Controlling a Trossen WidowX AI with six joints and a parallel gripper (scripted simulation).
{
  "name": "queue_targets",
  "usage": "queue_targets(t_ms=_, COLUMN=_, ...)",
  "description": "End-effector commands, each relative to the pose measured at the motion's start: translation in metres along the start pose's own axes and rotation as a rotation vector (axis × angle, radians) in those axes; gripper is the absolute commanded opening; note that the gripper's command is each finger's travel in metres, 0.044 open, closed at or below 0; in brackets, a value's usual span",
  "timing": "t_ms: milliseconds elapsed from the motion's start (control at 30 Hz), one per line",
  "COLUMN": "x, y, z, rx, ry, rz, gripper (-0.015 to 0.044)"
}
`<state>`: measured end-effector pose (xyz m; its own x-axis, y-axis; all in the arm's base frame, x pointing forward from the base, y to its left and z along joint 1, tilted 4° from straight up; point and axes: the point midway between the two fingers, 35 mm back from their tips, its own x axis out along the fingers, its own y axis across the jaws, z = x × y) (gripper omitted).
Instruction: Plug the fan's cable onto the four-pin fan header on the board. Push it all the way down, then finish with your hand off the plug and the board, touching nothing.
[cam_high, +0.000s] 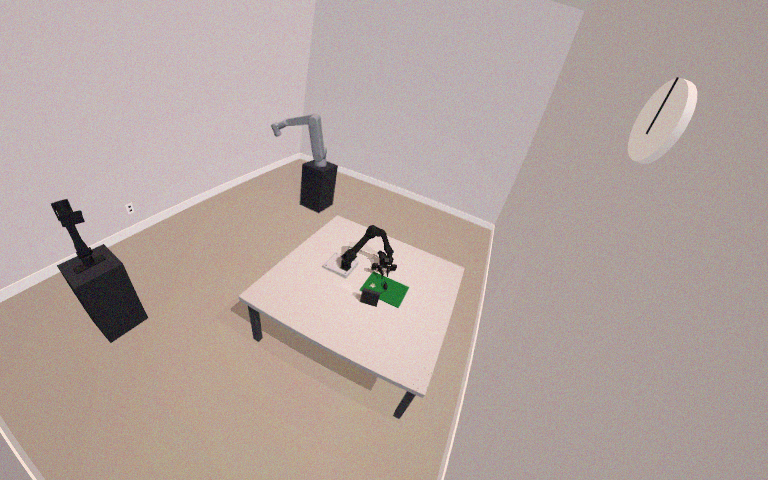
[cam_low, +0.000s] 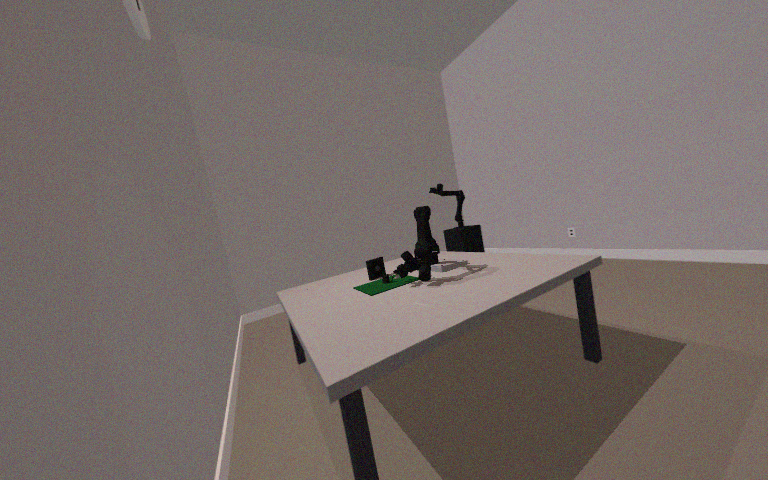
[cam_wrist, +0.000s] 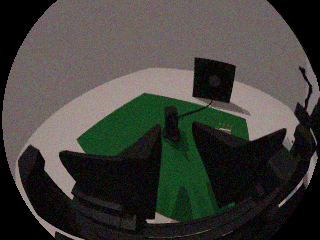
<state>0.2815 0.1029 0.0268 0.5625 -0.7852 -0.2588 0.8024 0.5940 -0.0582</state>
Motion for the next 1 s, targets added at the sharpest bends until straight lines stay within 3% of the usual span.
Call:
queue_targets(t_ms=0, x=-0.011, y=0.001, z=0.005, rx=0.007, ry=-0.002, rz=-0.001, gripper=0.014)
queue_targets(t_ms=367, x=-0.038, y=-0.002, z=0.022, rx=0.012, ry=-0.028, rz=-0.01, gripper=0.014)
queue_targets(t_ms=733, x=-0.022, y=-0.016, z=0.026, rx=-0.039, ry=0.154, rz=-0.191, gripper=0.0429)
queue_targets(t_ms=967, x=-0.015, y=-0.024, z=0.028, rx=-0.069, ry=0.313, rz=-0.286, gripper=0.044)
